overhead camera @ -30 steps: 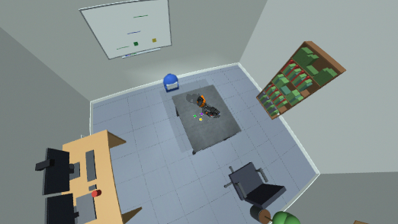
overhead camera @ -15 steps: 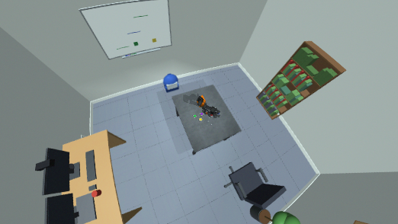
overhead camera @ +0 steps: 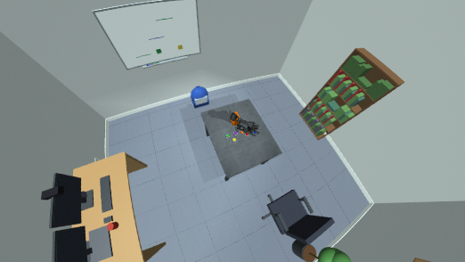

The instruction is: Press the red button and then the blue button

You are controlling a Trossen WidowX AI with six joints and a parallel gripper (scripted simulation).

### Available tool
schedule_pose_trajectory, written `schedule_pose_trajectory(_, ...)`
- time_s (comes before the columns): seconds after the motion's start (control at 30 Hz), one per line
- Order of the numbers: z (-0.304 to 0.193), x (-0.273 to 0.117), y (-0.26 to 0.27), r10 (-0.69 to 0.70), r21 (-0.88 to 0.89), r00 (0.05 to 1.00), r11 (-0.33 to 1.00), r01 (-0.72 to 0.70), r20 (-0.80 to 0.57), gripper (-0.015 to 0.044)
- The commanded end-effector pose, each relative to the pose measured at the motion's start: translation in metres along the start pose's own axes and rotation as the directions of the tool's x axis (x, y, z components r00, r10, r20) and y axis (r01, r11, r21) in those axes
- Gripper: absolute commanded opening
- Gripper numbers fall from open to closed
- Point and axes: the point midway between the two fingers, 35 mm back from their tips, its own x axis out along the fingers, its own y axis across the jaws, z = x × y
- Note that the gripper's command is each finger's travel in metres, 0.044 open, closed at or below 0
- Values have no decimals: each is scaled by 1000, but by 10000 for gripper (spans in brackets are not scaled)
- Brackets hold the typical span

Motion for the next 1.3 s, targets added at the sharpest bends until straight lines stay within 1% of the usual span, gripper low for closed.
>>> schedule_pose_trajectory(0.0, 4, -2, 15, -1, 5, 1000, 1000, 1, -16, 20)
schedule_pose_trajectory(0.23, 19, -3, 105, 5, 7, 1000, 1000, -5, -14, 20)
schedule_pose_trajectory(0.3, 19, -1, 121, 5, 8, 1000, 1000, -5, -14, 20)
schedule_pose_trajectory(0.47, 19, 2, 123, 5, 8, 1000, 1000, -5, -14, 20)
schedule_pose_trajectory(0.5, 19, 13, 124, 5, 8, 1000, 1000, -5, -14, 20)
schedule_pose_trajectory(0.57, 19, 47, 123, 4, 8, 1000, 1000, -4, -13, 20)
schedule_pose_trajectory(0.63, 18, 61, 123, 2, 8, 1000, 1000, -2, -13, 20)
schedule_pose_trajectory(0.83, 18, 62, 123, 2, 8, 1000, 1000, -2, -13, 20)
schedule_pose_trajectory(1.27, 18, 83, 122, 2, 9, 1000, 1000, -1, -13, 20)
